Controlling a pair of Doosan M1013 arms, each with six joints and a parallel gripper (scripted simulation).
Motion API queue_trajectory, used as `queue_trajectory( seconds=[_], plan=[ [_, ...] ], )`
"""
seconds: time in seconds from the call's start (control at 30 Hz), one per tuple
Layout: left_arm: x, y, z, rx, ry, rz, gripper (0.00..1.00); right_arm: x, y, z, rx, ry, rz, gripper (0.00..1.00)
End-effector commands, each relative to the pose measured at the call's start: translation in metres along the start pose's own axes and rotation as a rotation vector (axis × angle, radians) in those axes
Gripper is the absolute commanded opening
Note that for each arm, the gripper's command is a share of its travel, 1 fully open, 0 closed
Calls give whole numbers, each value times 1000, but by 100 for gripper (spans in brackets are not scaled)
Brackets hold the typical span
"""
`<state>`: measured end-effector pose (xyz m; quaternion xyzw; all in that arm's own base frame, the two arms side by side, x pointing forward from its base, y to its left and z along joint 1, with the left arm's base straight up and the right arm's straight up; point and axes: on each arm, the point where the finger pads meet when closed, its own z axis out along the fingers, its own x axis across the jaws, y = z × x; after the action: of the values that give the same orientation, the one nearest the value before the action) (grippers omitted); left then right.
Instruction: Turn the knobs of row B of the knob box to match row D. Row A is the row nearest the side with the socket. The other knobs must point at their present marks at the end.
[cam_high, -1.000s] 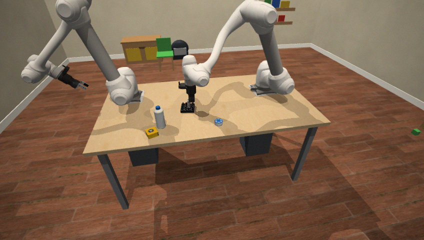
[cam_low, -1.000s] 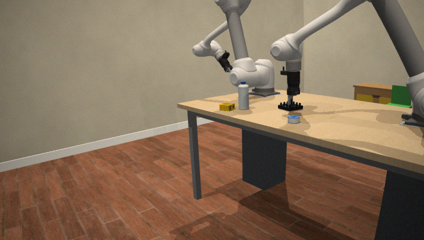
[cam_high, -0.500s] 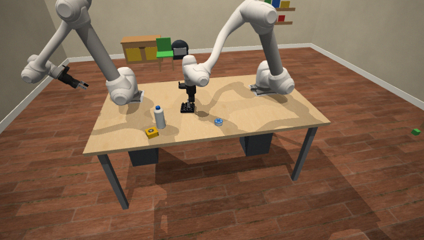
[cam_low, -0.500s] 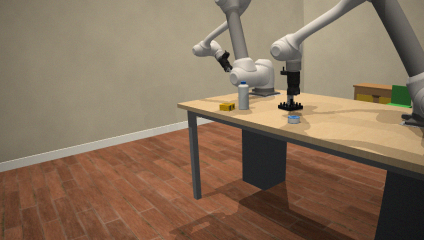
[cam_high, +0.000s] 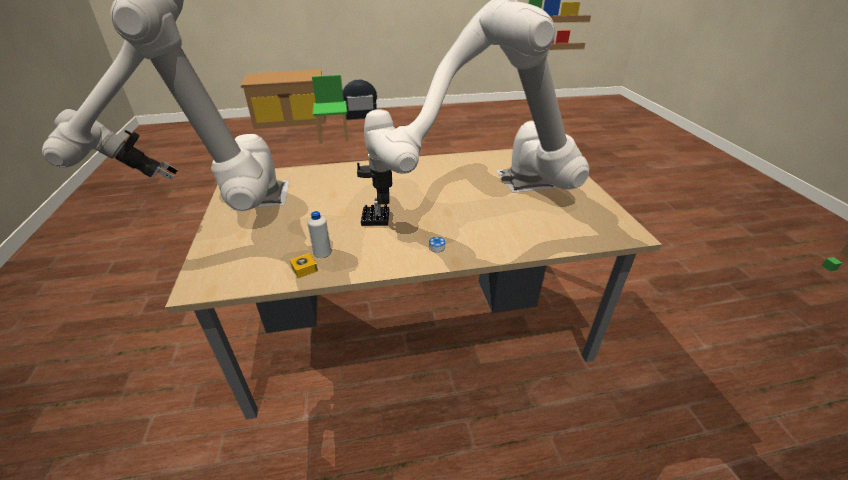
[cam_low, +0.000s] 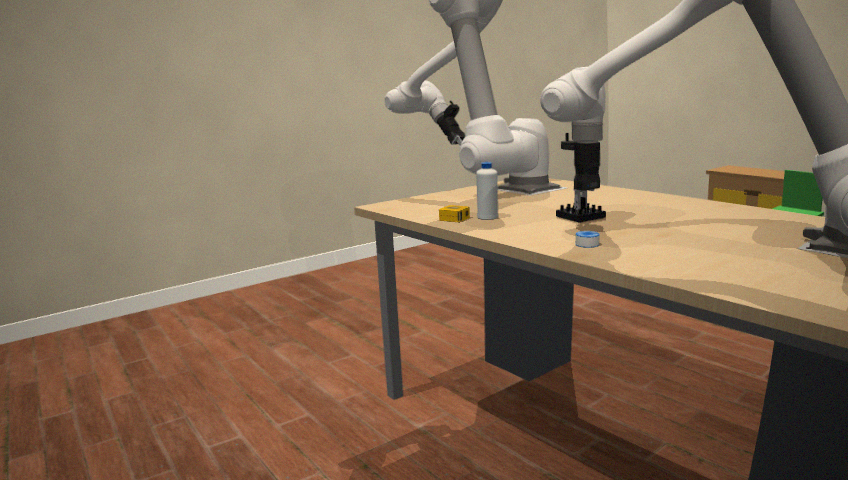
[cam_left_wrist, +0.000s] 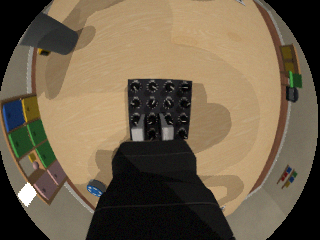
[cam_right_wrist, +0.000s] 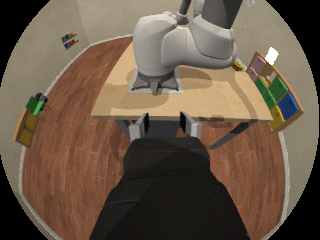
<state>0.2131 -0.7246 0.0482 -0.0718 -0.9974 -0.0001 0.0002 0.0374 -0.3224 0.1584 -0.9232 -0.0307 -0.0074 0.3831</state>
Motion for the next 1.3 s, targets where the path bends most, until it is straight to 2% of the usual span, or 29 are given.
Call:
queue_trajectory(
  seconds=[0.0,0.07,0.33,0.67,1.13,1.2,1.27],
  plan=[
    [0,-1,-8,2,-1,0,46,0,0,0,-1,0,0,100],
    [0,-1,-8,2,-1,0,46,0,0,0,-1,0,0,100],
    [0,-1,-37,2,-1,0,46,0,0,0,-1,0,0,100],
    [0,-1,-38,2,-1,14,46,0,0,0,-1,0,0,100],
    [4,-6,-45,1,-2,531,46,0,0,0,-1,0,0,100],
    [4,-6,-45,1,-2,531,46,0,0,0,-1,0,0,100],
    [5,-6,-46,1,-2,663,46,0,0,0,-1,0,0,100]
  ],
)
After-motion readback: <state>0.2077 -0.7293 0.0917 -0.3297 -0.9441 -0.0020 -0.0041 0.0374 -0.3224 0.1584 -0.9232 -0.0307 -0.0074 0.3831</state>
